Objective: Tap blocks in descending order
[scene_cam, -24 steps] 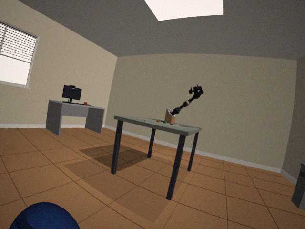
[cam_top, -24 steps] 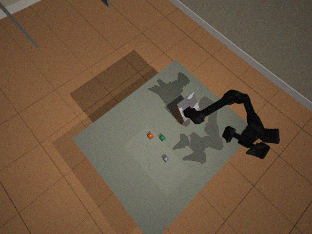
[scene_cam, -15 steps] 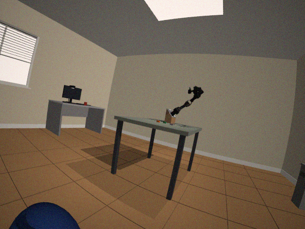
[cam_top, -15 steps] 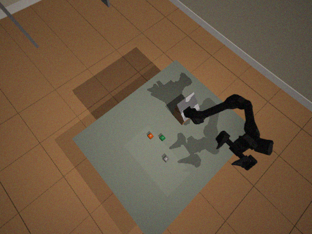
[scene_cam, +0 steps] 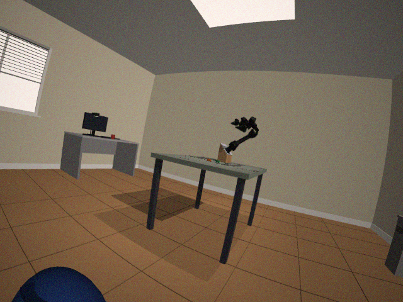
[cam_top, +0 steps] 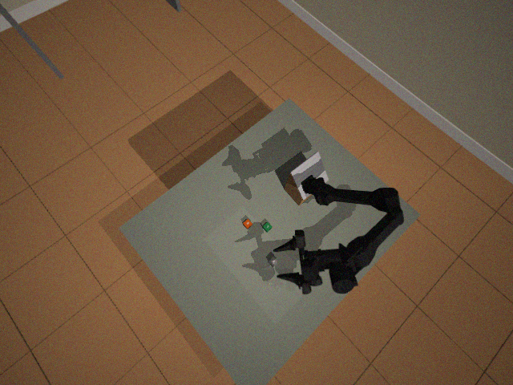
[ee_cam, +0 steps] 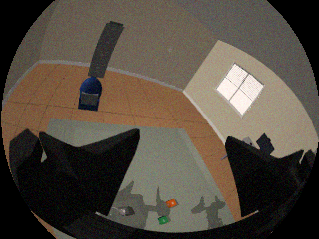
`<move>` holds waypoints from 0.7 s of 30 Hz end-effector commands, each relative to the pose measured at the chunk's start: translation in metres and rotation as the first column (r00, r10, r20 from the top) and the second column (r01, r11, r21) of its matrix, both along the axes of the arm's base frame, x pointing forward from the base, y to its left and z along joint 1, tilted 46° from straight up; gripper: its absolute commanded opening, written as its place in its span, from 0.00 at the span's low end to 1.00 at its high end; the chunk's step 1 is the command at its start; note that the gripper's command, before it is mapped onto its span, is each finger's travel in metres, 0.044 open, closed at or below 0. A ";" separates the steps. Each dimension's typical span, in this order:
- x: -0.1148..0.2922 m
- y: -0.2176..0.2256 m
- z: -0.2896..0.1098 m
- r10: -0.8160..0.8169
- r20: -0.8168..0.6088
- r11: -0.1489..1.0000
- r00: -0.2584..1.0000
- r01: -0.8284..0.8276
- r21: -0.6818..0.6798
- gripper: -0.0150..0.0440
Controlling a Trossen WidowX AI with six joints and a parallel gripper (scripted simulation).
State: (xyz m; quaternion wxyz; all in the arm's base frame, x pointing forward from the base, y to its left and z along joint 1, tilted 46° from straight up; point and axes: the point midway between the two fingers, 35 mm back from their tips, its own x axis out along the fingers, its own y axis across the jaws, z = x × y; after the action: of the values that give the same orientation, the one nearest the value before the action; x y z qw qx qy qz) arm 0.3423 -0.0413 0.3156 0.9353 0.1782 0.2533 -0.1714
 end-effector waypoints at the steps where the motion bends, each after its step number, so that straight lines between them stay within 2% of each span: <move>1: 0.020 -0.004 -0.072 0.155 -0.263 0.987 0.952 -0.162 -0.005 0.93; 6: 0.024 -0.008 -0.158 0.379 -0.494 0.923 0.782 -0.361 0.135 0.93; 10: 0.014 -0.008 -0.220 0.565 -0.555 0.823 0.610 -0.463 0.329 0.93; 13: 0.001 -0.007 -0.259 0.695 -0.520 0.719 0.497 -0.498 0.485 0.93; 16: -0.014 -0.004 -0.291 0.803 -0.426 0.594 0.416 -0.506 0.626 0.93; 21: -0.030 0.001 -0.320 0.886 -0.273 0.441 0.376 -0.497 0.747 0.93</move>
State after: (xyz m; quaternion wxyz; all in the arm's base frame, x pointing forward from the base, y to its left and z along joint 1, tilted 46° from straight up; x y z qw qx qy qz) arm 0.3225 -0.0440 0.0107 0.6872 0.1959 0.6543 0.2476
